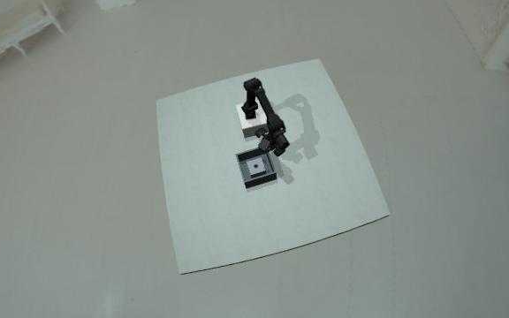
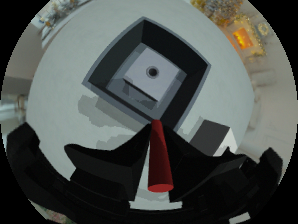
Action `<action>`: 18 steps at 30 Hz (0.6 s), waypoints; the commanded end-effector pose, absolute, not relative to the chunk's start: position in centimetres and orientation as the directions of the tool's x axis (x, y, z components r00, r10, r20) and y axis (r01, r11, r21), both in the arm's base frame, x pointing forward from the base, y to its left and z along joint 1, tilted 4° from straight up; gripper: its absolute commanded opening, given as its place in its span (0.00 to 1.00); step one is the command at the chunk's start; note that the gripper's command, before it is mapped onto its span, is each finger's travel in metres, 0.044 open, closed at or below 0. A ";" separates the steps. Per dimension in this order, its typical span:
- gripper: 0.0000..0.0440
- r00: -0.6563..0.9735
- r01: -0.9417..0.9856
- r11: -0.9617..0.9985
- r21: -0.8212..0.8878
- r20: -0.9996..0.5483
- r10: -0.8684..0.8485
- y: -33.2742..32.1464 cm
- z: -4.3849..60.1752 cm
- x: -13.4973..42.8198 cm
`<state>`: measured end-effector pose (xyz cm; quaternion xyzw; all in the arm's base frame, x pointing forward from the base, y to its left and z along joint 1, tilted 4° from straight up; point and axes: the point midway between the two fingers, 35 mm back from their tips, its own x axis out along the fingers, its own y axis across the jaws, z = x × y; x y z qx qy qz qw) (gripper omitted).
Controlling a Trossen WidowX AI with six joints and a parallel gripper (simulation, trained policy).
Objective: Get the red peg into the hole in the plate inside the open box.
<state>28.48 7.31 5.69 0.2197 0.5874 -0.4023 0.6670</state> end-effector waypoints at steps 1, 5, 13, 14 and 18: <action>0.00 -0.008 0.804 0.569 -0.173 -0.960 -0.281 5.9 5.7 29.8; 0.00 -0.009 0.811 0.561 -0.169 -0.961 -0.276 4.2 5.3 31.0; 0.00 -0.017 0.804 0.573 -0.156 -0.970 -0.241 1.2 4.0 33.0; 0.00 -0.017 0.802 0.578 -0.154 -0.972 -0.235 1.0 3.7 33.2; 0.00 -0.019 0.787 0.600 -0.144 -0.978 -0.210 0.1 2.4 33.8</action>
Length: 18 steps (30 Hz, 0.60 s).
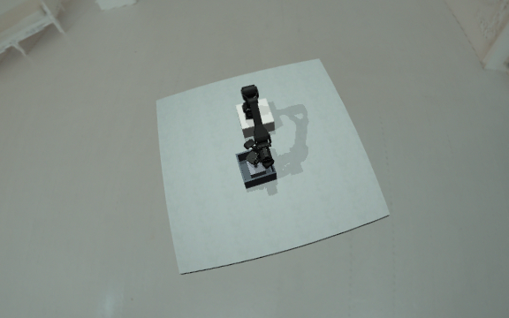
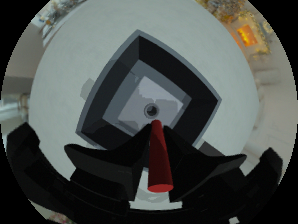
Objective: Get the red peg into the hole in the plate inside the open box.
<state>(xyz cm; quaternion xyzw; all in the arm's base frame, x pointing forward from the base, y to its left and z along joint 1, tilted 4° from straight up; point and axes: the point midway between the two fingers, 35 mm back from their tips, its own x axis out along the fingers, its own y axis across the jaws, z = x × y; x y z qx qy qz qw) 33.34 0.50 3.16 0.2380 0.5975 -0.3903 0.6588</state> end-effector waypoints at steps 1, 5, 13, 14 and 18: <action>0.00 -0.021 0.782 0.606 -0.142 -0.979 -0.203 0.0 2.0 33.9; 0.11 -0.043 0.764 0.629 -0.147 -0.983 -0.177 -0.4 0.5 33.8; 0.47 -0.070 0.745 0.652 -0.137 -0.989 -0.128 -1.2 -1.4 34.6; 0.51 -0.069 0.746 0.653 -0.132 -0.990 -0.121 -1.2 -1.5 34.9; 0.67 -0.059 0.749 0.654 -0.106 -0.994 -0.094 -1.4 -1.2 36.2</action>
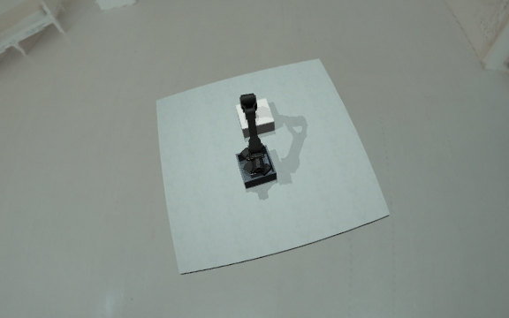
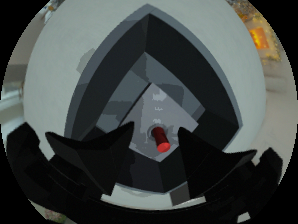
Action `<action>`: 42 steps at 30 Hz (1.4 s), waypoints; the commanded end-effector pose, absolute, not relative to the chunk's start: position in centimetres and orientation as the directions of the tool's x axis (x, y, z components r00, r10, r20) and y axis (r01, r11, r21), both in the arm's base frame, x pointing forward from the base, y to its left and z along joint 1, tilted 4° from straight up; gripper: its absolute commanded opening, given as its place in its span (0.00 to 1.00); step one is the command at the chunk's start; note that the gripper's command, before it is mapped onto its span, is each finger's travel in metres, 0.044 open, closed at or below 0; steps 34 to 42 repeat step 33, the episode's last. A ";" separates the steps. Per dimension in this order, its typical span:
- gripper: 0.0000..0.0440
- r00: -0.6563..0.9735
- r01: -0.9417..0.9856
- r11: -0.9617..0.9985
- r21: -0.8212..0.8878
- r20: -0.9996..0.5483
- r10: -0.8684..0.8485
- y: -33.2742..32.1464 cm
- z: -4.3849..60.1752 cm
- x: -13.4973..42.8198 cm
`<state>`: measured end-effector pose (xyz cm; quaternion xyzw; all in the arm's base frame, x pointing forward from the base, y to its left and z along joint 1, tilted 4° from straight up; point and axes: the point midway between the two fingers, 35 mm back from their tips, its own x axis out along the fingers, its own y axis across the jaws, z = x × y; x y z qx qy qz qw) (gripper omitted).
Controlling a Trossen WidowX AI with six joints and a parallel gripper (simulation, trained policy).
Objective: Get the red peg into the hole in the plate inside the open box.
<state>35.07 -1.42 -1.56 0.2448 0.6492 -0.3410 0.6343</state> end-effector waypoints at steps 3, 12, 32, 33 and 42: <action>0.79 -0.048 0.749 0.658 -0.083 -0.996 -0.071 -1.5 -1.0 37.3; 1.00 0.016 0.743 0.669 0.017 -1.000 0.007 -1.1 0.0 41.1; 1.00 0.089 0.727 0.678 0.104 -0.994 0.057 -0.5 1.0 43.9; 1.00 0.089 0.727 0.678 0.104 -0.994 0.057 -0.5 1.0 43.9; 1.00 0.089 0.727 0.678 0.104 -0.994 0.057 -0.5 1.0 43.9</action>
